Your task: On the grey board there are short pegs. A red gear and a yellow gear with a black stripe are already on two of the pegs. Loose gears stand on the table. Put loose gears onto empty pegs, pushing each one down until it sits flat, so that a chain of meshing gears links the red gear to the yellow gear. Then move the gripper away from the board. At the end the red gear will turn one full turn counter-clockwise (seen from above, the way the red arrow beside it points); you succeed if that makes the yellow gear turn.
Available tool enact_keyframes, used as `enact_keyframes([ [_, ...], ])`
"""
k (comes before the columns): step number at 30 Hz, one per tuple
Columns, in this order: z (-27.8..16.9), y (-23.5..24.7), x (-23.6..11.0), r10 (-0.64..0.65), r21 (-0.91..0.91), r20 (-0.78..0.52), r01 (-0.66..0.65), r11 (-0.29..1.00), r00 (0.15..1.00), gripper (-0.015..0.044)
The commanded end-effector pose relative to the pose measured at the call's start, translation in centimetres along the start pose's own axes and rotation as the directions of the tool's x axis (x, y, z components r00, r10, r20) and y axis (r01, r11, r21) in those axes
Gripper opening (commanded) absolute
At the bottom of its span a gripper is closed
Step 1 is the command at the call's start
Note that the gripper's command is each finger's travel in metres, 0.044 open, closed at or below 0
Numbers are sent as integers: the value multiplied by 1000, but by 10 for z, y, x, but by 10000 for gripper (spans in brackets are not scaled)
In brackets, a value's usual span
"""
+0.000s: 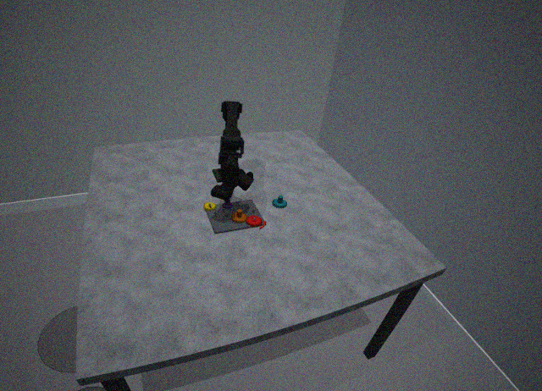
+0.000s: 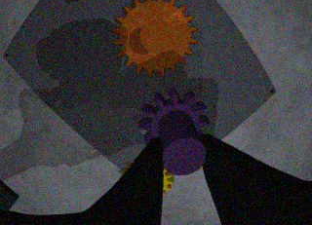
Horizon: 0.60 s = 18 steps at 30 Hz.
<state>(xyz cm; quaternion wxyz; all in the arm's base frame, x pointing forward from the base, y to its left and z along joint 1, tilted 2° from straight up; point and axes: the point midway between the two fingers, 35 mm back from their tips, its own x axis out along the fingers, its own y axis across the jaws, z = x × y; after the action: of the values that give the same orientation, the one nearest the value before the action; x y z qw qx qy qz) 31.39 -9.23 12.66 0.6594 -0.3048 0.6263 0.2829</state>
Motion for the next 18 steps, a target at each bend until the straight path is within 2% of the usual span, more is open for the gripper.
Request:
enact_keyframes([
  [1,1,0,0,0,-46,6,0,999,1000,0],
  [8,1,0,0,0,-70,6,0,998,1000,0],
  [18,1,0,11,0,-298,6,2,955,1000,0],
])
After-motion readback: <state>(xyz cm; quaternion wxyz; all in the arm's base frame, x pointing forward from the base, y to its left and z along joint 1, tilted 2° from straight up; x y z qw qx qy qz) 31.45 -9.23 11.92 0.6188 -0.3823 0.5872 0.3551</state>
